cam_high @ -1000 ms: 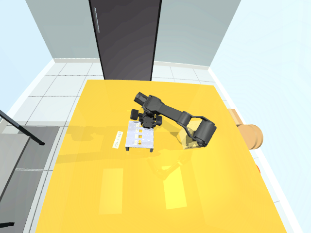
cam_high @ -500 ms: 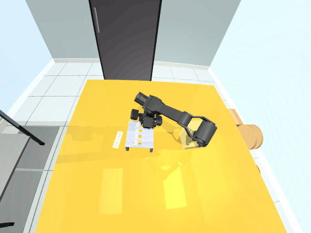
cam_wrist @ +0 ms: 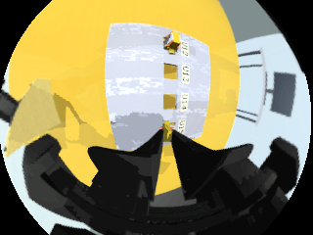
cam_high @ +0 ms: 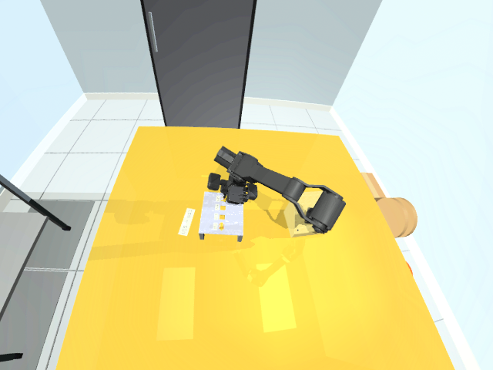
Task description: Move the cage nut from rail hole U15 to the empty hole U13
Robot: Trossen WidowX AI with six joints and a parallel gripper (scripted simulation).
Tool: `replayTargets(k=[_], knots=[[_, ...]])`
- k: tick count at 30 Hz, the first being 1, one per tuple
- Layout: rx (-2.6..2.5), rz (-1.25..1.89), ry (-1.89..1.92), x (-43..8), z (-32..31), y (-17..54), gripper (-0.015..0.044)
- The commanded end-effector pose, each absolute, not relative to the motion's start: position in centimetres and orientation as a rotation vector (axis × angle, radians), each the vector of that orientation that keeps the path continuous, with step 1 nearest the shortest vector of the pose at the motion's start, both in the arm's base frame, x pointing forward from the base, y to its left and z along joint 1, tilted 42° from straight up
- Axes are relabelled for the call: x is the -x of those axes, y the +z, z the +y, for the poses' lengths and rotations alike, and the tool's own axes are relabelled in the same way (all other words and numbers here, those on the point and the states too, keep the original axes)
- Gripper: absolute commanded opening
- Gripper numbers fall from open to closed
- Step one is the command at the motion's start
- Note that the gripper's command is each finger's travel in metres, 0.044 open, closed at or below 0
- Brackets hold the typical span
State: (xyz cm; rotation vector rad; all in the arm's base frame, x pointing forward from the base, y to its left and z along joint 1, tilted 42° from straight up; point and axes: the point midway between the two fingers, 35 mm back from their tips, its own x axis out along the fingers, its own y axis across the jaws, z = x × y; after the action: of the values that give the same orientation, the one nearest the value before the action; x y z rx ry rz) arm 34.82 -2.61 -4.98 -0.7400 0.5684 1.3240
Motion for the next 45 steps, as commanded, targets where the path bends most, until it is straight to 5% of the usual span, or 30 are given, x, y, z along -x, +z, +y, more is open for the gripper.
replayTargets(k=[1,45], knots=[[0.74,0.563,1.313,-34.85,-2.6,-4.83,0.0031],[0.75,0.54,1.264,-34.63,-2.6,-4.86,0.0031]])
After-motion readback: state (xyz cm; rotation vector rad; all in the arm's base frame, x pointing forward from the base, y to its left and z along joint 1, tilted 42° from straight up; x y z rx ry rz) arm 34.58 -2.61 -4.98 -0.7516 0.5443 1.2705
